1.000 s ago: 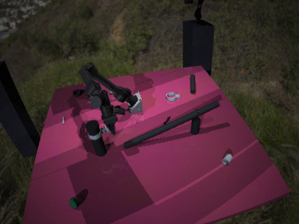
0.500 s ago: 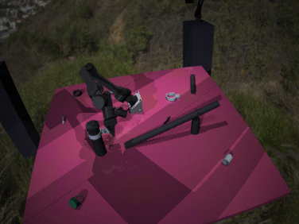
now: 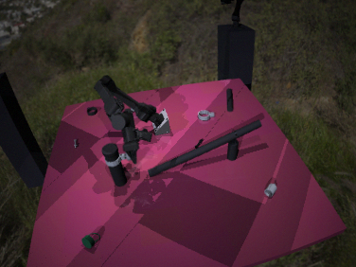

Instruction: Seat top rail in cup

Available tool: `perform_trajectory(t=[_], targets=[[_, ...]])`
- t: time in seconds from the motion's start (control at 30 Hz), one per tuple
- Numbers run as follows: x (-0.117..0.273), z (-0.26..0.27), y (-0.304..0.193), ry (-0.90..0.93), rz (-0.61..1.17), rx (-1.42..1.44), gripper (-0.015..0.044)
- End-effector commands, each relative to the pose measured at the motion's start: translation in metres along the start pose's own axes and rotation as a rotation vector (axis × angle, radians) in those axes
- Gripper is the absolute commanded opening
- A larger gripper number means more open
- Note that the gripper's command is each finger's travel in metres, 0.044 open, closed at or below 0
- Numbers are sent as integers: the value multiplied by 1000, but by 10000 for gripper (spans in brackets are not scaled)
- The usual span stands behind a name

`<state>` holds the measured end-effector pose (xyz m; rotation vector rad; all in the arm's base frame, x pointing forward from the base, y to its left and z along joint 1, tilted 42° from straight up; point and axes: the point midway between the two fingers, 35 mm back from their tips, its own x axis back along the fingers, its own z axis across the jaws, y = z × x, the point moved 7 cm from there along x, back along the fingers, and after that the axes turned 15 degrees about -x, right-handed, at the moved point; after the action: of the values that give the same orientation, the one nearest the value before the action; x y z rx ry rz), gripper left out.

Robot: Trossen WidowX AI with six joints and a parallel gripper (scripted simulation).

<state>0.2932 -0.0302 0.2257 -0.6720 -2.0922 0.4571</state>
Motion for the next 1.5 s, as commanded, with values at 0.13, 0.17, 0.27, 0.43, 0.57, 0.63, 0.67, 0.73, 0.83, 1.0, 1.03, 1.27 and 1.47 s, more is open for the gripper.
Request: perform_trajectory(t=[0.13,0.17,0.27,0.43,0.57,0.63,0.67,0.73,0.83,1.0,1.03,1.27,1.47], targets=[[0,2,-1,6,-14,22,0],[0,2,-1,6,-13,21,0],[1,1,-1,2,-9,11,0],[1,1,-1,2,-9,11,0],[1,1,-1,2,-9,11,79],[1,1,-1,2,-9,11,131],[1,1,-1,2,-9,11,157],[1,1,-1,2,-9,11,210],[2,0,0,3,-9,10,289],[10,-3,12,7,-11,7,420],[12,-3,15,8,-12,7,440],[29,-7,36,8,-9,4,440],[33,-7,44,12,-16,-33,440]])
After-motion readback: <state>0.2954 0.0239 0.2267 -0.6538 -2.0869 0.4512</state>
